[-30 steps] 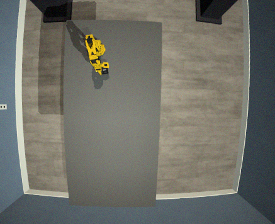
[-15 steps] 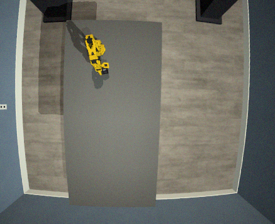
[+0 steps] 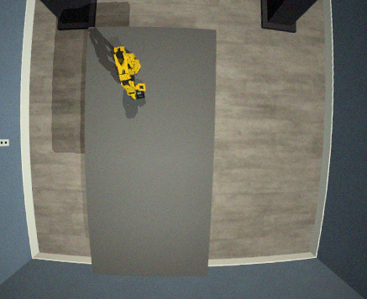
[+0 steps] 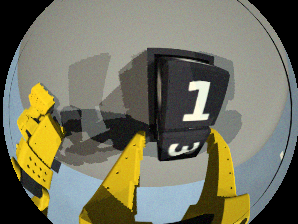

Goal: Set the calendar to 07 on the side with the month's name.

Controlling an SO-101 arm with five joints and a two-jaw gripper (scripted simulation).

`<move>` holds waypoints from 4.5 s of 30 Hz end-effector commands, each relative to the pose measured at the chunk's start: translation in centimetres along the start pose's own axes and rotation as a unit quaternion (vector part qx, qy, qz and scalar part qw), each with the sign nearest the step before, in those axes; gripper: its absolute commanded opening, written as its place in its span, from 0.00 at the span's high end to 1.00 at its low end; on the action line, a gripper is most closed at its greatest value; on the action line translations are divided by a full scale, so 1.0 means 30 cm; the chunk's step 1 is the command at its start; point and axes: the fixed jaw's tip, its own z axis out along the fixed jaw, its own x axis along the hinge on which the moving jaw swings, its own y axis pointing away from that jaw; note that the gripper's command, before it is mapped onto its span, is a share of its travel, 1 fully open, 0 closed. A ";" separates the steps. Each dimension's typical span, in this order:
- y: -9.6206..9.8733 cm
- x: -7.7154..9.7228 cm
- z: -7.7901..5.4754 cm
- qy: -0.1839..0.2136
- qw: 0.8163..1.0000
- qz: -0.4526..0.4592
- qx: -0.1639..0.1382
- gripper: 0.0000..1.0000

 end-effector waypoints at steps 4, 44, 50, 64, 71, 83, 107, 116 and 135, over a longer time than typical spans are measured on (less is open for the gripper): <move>-0.027 -0.004 -0.012 -0.001 1.000 -0.008 0.018 0.73; -0.046 -0.004 -0.011 -0.001 1.000 -0.008 0.018 0.99; -0.046 -0.004 -0.011 -0.001 1.000 -0.008 0.018 1.00; -0.047 -0.005 -0.094 -0.001 1.000 -0.008 0.018 1.00; -0.041 -0.005 -0.143 -0.001 1.000 -0.008 0.018 1.00; -0.033 -0.005 -0.179 -0.001 1.000 -0.008 0.018 1.00; -0.037 0.012 -0.178 0.000 1.000 0.008 0.018 1.00; -0.049 0.123 -0.169 0.001 0.994 0.105 0.018 1.00; 0.094 0.503 -0.126 0.004 0.906 0.424 0.016 1.00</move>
